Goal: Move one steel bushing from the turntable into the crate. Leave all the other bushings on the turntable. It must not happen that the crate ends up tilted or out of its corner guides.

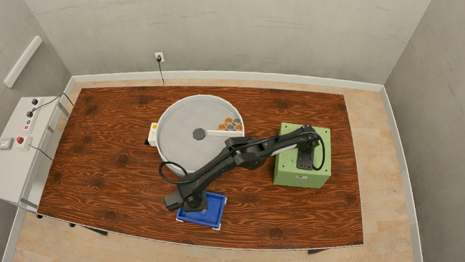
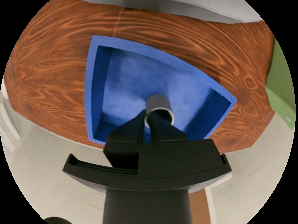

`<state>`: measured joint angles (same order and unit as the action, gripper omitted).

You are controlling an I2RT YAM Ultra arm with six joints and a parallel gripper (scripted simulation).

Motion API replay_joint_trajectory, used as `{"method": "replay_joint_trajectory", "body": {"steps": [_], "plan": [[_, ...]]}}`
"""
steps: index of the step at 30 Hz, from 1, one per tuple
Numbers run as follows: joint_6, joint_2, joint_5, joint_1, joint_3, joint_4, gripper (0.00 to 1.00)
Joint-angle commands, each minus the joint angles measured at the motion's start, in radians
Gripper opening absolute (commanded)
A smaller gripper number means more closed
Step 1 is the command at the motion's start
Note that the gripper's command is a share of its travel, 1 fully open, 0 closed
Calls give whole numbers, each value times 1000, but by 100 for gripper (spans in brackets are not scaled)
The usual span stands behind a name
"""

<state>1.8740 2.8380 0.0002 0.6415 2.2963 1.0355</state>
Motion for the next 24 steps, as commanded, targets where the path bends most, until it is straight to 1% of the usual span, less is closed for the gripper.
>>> {"method": "replay_joint_trajectory", "body": {"steps": [1, 24], "plan": [[-2, -40, 6, 1, 30, 14, 0], [0, -38, 6, 3, 38, 20, 0]]}}
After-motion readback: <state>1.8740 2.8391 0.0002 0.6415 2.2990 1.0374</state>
